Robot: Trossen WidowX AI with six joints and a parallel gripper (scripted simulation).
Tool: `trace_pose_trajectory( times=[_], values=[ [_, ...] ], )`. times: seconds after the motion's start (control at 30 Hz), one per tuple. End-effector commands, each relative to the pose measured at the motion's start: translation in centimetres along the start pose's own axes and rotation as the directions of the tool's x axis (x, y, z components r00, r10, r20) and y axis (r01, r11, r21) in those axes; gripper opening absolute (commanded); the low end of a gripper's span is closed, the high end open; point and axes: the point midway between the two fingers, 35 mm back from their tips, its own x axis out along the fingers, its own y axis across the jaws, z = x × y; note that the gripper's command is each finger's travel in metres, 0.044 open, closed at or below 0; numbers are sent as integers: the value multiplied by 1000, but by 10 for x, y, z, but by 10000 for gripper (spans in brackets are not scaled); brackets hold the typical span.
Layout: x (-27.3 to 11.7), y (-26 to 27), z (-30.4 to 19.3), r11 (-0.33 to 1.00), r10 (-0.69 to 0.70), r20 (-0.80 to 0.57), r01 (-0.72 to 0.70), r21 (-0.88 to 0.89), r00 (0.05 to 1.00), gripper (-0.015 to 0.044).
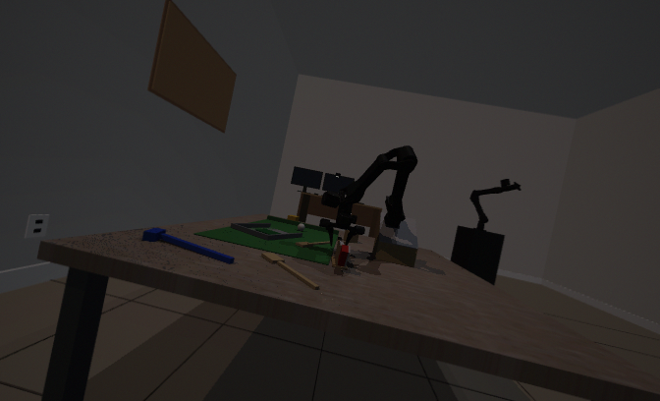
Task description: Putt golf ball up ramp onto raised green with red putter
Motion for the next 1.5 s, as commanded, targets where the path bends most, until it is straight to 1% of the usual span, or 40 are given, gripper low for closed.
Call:
trace_pose_trajectory(
  times=[0.0, 0.17, 0.27, 0.53, 0.9, 1.3, 1.43, 1.47],
  values=[
    [0, 0, 0, 1000, -1, 0, 1, -3, 1000, 151],
    [0, 0, 0, 1000, -1, 0, 1, -3, 1000, 20],
    [0, 0, 0, 1000, -1, 0, 1, -3, 1000, 0],
    [-11, -3, 0, 1000, -1, -10, 1, -4, 1000, 0],
    [-50, -6, 6, 1000, 2, -24, -2, -2, 1000, 0],
    [-94, -1, 24, 1000, 1, -6, -1, 0, 1000, 0],
    [-97, -1, 26, 1000, 1, -4, -1, 1, 1000, 0],
    [-90, 0, 19, 1000, 10, -17, -10, 20, 1000, 0]
  ],
)
